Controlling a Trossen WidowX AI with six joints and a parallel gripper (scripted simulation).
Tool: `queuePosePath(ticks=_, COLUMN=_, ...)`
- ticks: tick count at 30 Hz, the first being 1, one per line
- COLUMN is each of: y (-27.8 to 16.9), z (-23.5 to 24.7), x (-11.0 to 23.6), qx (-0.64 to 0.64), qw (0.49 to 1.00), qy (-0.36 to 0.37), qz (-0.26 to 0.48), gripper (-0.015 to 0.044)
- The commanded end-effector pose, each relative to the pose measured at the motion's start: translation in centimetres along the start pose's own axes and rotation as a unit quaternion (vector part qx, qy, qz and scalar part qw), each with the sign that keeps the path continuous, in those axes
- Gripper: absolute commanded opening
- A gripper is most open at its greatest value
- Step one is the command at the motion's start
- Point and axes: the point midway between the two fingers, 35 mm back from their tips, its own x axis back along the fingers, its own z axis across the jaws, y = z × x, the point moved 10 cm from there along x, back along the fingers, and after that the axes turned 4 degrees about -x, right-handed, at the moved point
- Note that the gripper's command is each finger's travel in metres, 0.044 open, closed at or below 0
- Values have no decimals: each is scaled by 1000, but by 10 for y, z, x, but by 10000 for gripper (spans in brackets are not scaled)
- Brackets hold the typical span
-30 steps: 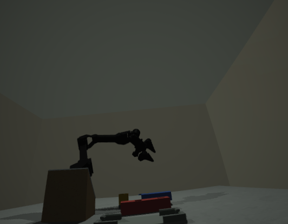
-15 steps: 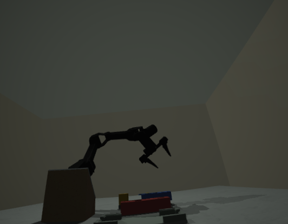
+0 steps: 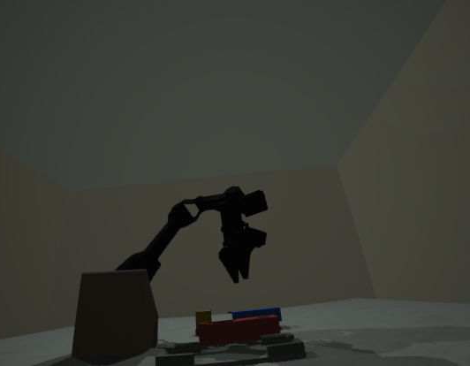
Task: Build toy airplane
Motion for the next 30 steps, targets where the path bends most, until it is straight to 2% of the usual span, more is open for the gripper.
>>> queuePosePath(ticks=1, y=-9, z=-10, x=-2, qx=-72, qw=997, qy=27, qz=27, gripper=440)
queuePosePath(ticks=10, y=-9, z=-10, x=-5, qx=-72, qw=997, qy=26, qz=27, gripper=440)
queuePosePath(ticks=15, y=-12, z=-7, x=-53, qx=-72, qw=997, qy=27, qz=27, gripper=440)
queuePosePath(ticks=30, y=-13, z=-6, x=-74, qx=-72, qw=997, qy=28, qz=27, gripper=440)
